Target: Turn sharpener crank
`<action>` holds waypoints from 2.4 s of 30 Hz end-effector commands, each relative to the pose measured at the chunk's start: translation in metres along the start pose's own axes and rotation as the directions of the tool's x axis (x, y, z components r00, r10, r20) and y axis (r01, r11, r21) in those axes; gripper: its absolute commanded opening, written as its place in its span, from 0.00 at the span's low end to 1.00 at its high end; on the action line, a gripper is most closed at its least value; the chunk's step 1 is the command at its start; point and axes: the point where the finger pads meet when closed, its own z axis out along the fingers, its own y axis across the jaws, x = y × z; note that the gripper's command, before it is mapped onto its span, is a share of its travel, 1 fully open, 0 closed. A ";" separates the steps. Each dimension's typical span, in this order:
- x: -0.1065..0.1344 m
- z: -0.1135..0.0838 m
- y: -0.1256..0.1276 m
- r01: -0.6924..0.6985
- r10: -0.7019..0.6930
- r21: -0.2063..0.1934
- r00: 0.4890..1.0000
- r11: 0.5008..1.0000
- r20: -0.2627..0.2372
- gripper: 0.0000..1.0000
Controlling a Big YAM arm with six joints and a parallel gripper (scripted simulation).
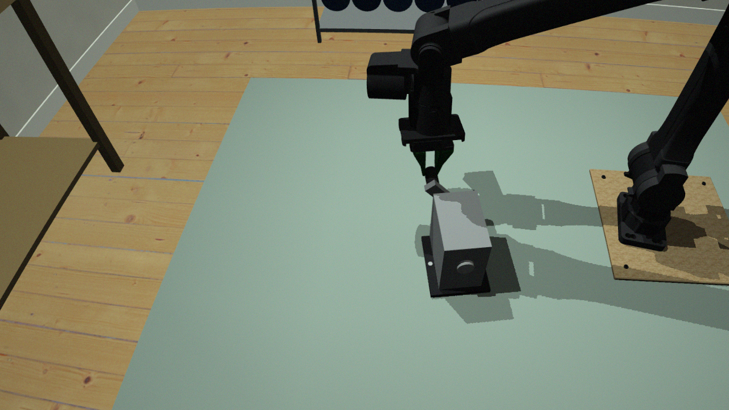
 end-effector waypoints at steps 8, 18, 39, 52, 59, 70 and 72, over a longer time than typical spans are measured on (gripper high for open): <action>-0.002 -0.003 0.036 0.004 -0.003 -0.056 1.000 0.998 0.016 0.15; -0.004 0.022 0.029 -0.002 0.002 -0.024 1.000 1.000 0.009 0.15; -0.009 0.055 0.020 -0.005 0.005 -0.002 1.000 1.000 0.005 0.15; -0.016 0.072 0.012 -0.003 0.003 -0.003 1.000 1.000 0.004 0.15; -0.017 0.078 0.007 -0.002 0.002 -0.004 1.000 1.000 0.003 0.15; -0.017 0.076 -0.002 0.002 -0.002 -0.031 1.000 1.000 0.010 0.15; -0.017 0.082 -0.009 -0.002 0.002 0.003 1.000 1.000 0.001 0.15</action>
